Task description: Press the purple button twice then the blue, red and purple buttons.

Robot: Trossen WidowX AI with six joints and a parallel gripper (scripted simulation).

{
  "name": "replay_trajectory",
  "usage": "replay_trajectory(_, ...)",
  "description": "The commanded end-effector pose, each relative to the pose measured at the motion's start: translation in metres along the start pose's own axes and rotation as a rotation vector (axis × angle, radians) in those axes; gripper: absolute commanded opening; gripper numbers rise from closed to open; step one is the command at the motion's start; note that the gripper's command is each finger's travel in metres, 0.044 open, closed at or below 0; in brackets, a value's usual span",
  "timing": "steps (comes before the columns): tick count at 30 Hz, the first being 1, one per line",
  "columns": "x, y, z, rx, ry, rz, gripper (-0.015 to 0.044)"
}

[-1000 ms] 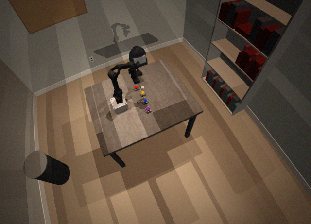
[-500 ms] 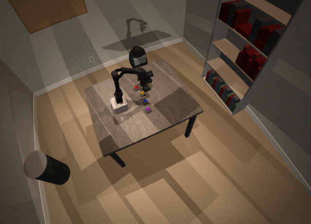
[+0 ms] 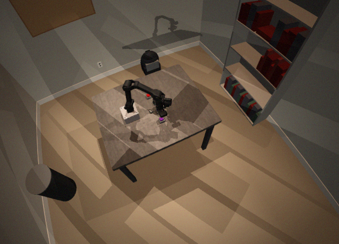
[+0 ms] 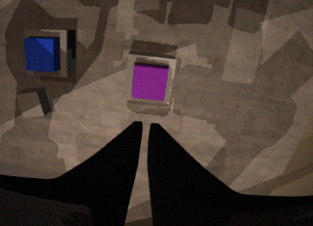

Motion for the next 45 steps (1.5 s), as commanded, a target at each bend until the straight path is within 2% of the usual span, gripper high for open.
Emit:
replay_trajectory(1, -0.004, -0.014, 0.0, 0.004, 0.02, 0.0, 0.002)
replay_trajectory(3, -0.004, -0.049, 0.0, 0.004, 0.02, 0.0, 0.002)
replay_trajectory(5, -0.003, -0.062, -0.001, 0.004, 0.02, 0.0, 0.002)
replay_trajectory(30, -0.003, -0.095, -0.001, 0.004, 0.02, 0.0, 0.002)
replay_trajectory(45, -0.003, -0.096, -0.001, 0.004, 0.02, 0.0, 0.002)
Point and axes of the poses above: the point midway between the two fingers, 35 mm back from their tips, its own y axis back along the fingers, its own x axis across the jaws, z = x × y, the point moved 10 cm from there along y, back along the fingers, and after that the axes turned 10 degrees about -y, right-handed, at the moved point
